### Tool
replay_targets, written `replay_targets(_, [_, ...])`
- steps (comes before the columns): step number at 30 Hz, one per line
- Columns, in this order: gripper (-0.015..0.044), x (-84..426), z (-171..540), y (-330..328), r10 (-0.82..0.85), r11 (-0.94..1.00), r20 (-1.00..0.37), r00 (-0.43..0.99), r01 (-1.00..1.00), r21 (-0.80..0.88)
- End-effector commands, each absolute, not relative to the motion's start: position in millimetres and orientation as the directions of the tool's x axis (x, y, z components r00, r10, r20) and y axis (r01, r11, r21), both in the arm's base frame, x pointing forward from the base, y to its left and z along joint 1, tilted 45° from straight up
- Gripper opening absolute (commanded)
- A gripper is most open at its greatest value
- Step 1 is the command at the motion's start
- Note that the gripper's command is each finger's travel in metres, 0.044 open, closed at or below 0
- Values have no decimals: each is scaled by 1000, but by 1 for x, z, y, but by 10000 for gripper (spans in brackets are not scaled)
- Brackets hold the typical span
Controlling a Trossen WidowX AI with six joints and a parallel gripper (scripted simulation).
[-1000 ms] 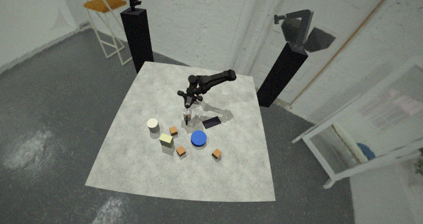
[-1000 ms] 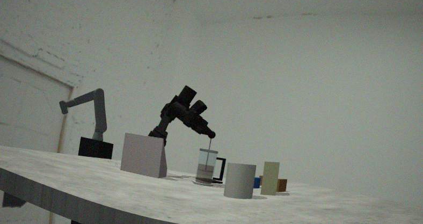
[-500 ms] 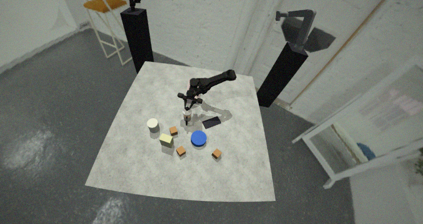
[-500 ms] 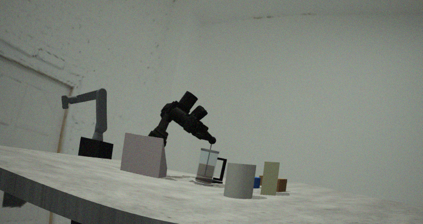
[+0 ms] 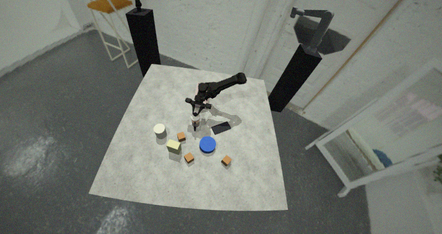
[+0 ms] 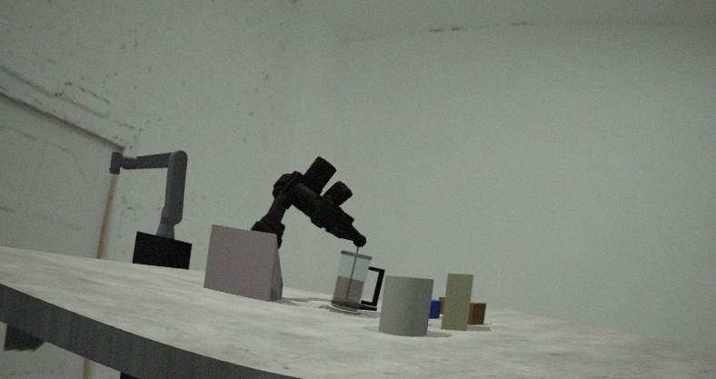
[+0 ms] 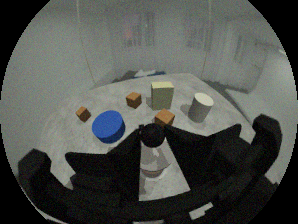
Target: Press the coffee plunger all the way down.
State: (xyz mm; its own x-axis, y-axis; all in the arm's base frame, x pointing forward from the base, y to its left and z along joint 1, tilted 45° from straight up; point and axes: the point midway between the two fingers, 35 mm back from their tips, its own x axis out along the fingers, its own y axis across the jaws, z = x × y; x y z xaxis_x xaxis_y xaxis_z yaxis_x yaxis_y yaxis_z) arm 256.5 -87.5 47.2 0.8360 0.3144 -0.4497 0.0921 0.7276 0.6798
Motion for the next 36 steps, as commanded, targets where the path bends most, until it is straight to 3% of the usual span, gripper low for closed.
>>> replay_targets(1, [118,256,44,-84,327,715,-457,827,100,692])
replay_targets(23, [118,257,46,-88,316,723,-451,835,95,684])
replay_targets(35, [433,257,46,-88,316,723,-451,835,95,684])
replay_targets(36, [440,257,46,-88,316,723,-451,835,95,684])
